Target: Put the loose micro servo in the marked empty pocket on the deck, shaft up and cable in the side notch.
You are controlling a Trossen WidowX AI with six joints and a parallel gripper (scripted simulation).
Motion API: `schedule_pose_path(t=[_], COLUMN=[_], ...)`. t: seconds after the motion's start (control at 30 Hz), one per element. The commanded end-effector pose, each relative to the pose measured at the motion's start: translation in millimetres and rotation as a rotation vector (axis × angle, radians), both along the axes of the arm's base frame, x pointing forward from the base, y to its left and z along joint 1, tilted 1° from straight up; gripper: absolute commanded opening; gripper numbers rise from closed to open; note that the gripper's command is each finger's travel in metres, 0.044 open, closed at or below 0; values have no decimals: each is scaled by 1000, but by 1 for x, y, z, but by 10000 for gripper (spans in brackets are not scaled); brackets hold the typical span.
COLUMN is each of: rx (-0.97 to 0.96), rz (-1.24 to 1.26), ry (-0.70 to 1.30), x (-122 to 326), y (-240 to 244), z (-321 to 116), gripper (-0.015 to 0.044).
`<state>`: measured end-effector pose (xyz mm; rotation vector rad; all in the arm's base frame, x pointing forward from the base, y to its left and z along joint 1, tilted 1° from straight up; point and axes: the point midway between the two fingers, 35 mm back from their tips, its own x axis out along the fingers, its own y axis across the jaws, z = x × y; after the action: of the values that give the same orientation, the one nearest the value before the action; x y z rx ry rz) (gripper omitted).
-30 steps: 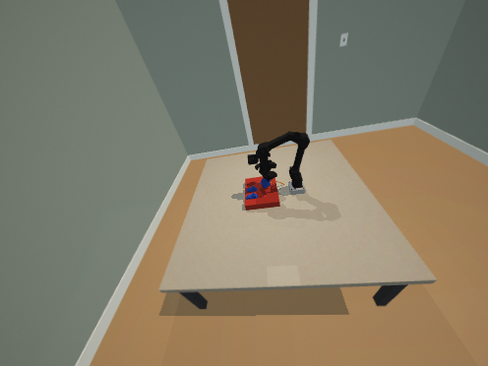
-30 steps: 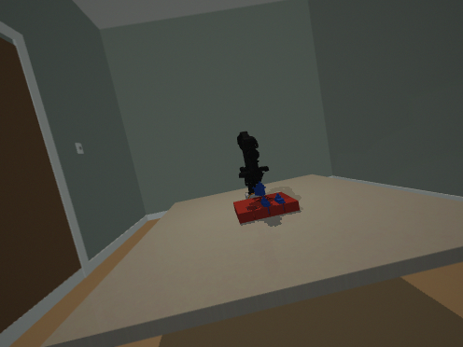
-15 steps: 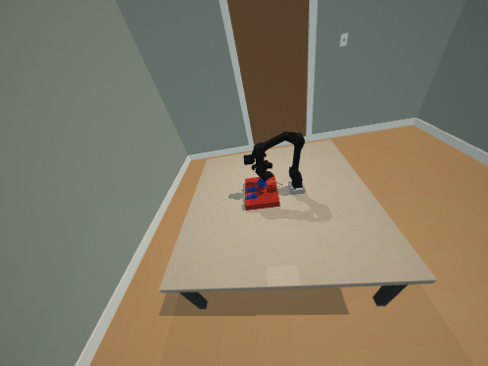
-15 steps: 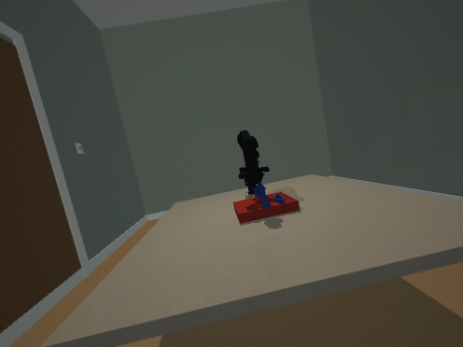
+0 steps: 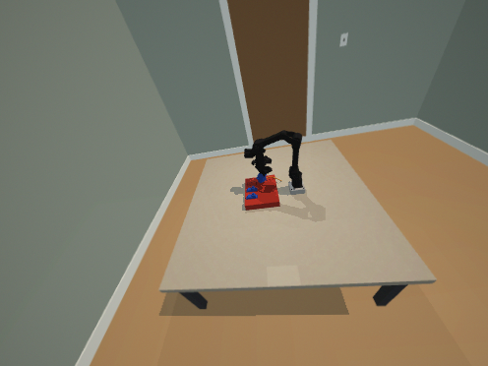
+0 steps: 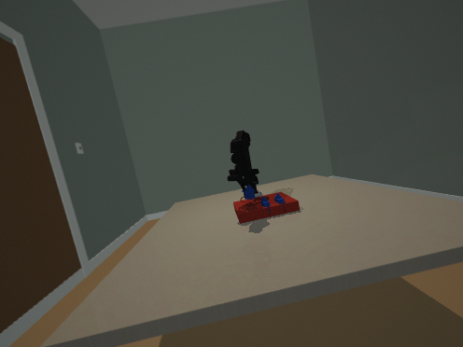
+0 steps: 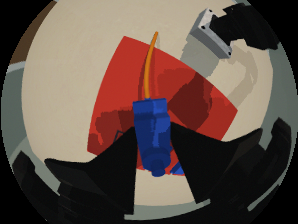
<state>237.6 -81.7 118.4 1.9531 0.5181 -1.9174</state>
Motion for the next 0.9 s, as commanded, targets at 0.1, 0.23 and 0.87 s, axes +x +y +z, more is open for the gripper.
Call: schedule_pose_path(t=[0.1, 0.23, 0.87], rx=[-6, -8, -20], rz=[64, 194, 851], ry=[-7, -9, -15], x=[2, 2, 2], y=[-7, -7, -7], z=[1, 1, 2], gripper=[0, 0, 0])
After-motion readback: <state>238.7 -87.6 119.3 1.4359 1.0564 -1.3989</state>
